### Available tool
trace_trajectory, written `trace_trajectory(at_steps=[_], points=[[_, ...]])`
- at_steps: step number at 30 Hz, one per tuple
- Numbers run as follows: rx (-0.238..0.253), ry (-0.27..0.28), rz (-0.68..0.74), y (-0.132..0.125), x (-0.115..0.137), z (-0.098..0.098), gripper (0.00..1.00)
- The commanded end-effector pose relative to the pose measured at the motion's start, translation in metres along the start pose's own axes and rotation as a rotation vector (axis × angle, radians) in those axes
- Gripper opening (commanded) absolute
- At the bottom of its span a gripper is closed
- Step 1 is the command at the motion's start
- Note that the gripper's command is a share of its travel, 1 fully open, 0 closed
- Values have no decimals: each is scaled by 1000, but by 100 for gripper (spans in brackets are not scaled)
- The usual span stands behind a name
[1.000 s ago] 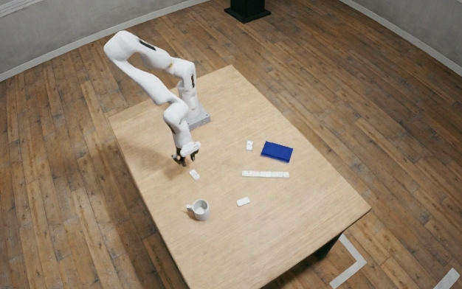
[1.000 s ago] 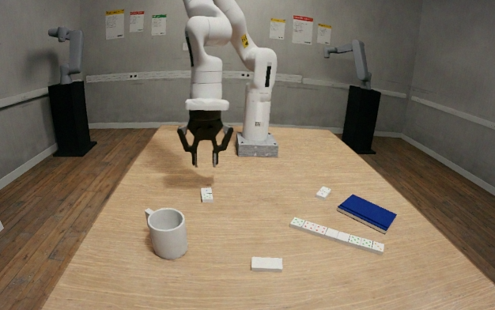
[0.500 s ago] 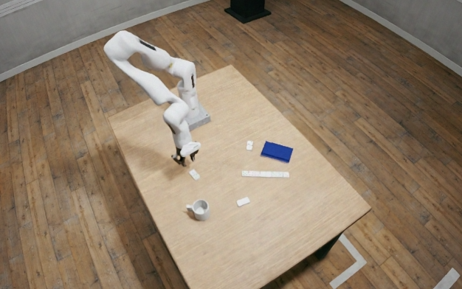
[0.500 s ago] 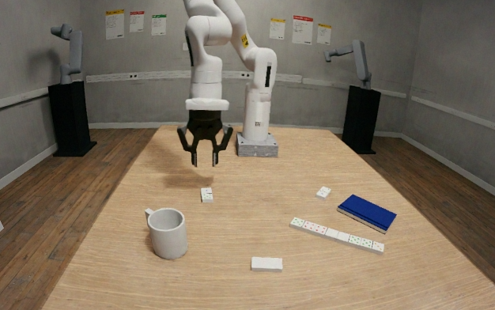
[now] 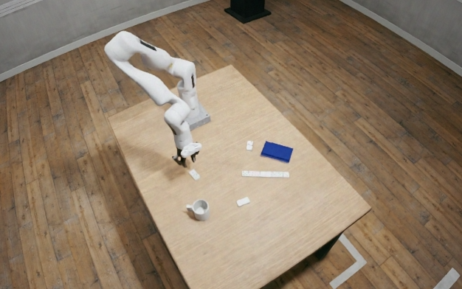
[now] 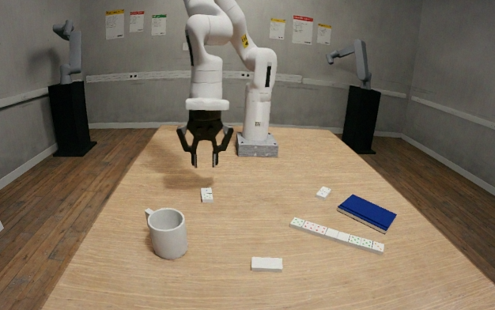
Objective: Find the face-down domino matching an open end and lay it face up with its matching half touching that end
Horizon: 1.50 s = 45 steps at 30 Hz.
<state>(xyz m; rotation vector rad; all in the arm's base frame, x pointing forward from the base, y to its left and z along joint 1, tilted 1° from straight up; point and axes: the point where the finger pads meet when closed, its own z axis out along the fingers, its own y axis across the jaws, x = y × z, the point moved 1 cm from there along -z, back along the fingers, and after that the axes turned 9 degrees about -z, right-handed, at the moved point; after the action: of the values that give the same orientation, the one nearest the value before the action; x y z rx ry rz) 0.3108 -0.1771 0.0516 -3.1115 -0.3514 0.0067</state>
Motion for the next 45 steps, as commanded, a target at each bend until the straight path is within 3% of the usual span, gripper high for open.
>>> trace_trajectory(at_steps=[1,45], points=[[2,-2,-5,-1,18,1,49],[0,-3,-4,1,22,2,49]])
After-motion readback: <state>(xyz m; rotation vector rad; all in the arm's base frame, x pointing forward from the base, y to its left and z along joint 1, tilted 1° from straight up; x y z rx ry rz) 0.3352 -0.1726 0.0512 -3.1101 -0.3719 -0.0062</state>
